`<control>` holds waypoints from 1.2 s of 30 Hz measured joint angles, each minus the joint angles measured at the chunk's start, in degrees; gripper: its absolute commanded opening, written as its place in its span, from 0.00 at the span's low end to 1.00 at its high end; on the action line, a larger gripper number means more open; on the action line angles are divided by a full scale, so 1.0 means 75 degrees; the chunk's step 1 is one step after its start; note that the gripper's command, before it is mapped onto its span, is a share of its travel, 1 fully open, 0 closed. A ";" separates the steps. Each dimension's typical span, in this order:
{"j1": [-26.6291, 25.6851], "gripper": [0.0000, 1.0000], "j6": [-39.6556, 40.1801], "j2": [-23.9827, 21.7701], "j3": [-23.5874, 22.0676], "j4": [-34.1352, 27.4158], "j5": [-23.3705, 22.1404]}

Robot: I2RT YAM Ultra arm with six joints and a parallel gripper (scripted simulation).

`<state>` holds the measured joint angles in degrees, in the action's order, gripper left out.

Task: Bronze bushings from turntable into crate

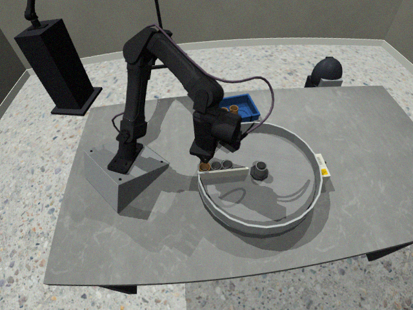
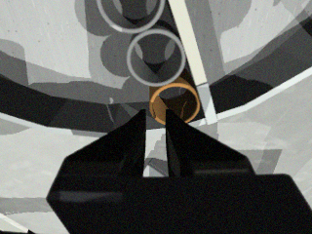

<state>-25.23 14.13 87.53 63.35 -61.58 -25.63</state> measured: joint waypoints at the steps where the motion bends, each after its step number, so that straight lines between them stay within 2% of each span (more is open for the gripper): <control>1: 0.0000 0.15 0.0000 0.0000 0.0000 0.0000 0.0000; 36: 0.0064 0.15 -0.0096 0.0070 -0.0131 0.0283 0.0009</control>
<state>-24.75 13.41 88.05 62.37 -59.46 -25.56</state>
